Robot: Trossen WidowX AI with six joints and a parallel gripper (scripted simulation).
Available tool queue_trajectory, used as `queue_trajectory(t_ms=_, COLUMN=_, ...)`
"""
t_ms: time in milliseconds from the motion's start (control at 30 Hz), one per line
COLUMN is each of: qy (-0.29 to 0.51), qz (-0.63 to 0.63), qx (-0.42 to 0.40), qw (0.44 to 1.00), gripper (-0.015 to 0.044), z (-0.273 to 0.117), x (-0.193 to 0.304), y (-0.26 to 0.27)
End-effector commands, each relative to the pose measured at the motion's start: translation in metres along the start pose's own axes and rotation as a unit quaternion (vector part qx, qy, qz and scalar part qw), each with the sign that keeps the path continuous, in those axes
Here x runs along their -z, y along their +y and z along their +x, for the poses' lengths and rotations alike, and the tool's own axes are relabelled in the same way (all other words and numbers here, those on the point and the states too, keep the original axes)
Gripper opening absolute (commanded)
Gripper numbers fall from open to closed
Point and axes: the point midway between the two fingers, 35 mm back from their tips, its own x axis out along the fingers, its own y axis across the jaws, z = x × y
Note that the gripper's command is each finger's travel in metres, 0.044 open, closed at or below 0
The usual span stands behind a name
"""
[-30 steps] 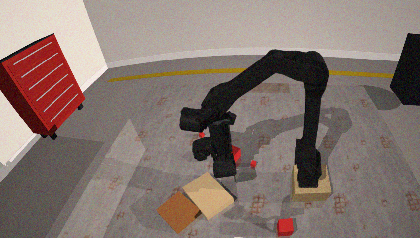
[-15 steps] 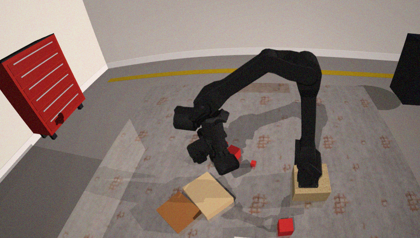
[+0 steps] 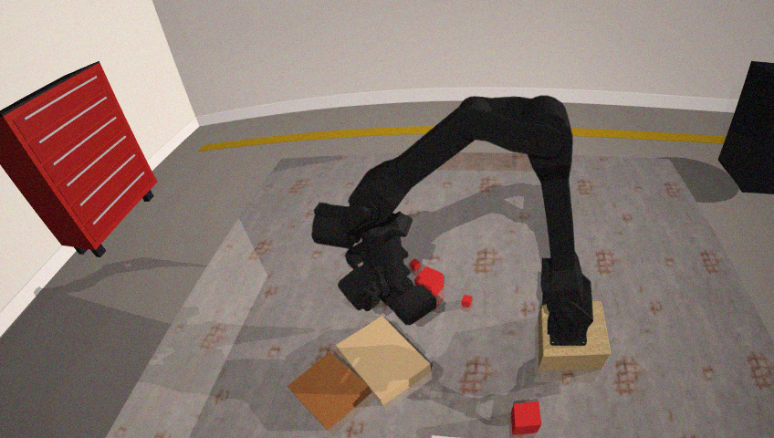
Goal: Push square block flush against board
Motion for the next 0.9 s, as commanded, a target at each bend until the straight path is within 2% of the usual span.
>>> queue_trajectory(t_ms=0, qy=0.011, qz=-0.005, qx=-0.018, qw=1.0, gripper=0.0, z=0.036, x=0.006, y=0.009)
queue_trajectory(t_ms=867, qy=0.009, qz=-0.005, qx=-0.018, qw=1.0, gripper=0.0, z=0.035, x=-0.027, y=0.007)
